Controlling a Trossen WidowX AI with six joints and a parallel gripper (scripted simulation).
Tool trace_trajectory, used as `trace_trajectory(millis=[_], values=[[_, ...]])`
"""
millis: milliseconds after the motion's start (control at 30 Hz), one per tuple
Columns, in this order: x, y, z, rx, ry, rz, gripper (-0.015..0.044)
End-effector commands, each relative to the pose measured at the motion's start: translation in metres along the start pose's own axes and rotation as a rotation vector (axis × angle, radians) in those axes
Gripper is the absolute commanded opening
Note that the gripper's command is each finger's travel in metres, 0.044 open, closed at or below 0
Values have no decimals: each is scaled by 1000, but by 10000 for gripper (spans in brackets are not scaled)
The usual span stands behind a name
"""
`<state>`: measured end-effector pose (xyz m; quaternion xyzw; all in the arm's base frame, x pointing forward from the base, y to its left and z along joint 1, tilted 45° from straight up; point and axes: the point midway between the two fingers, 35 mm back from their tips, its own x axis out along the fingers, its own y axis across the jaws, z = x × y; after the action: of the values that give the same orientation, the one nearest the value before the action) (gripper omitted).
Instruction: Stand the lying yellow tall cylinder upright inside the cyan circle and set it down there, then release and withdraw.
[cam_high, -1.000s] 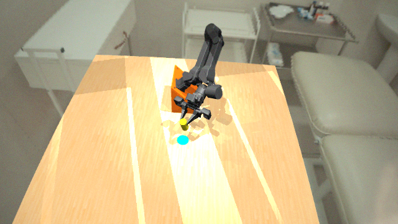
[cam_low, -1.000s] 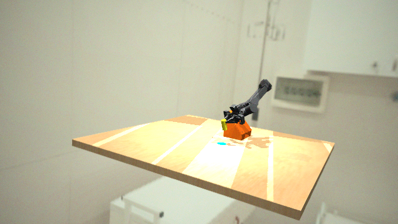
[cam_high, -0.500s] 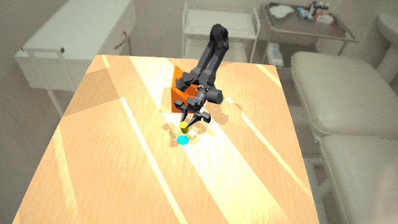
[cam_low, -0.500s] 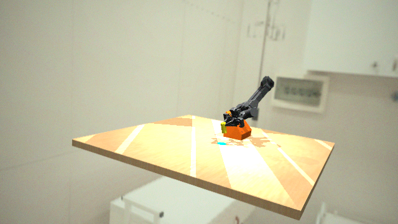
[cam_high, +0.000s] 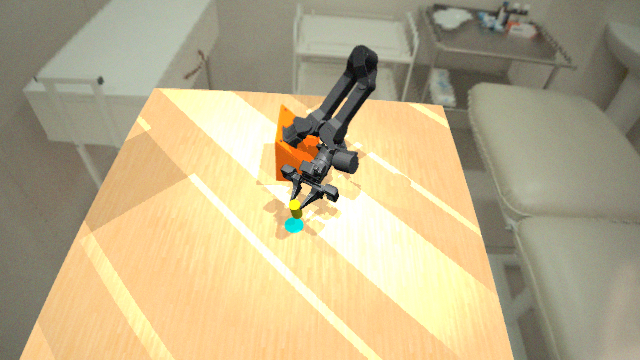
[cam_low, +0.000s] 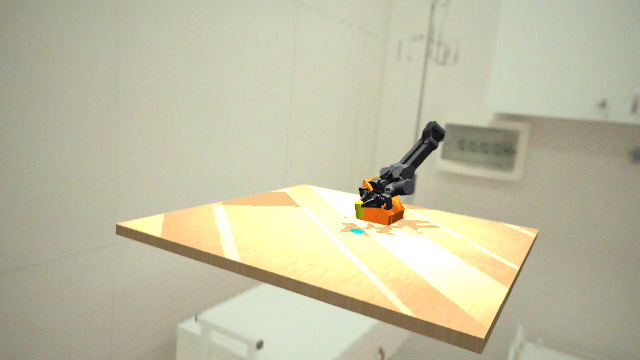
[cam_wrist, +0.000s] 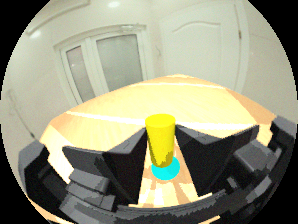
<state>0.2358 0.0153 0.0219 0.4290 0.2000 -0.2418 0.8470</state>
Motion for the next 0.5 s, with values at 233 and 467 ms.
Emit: trace_trajectory(millis=[233, 467], values=[[3, -4, -13, -4, -17, -5, 105], [3, -6, -21, -6, -28, 0, 105]])
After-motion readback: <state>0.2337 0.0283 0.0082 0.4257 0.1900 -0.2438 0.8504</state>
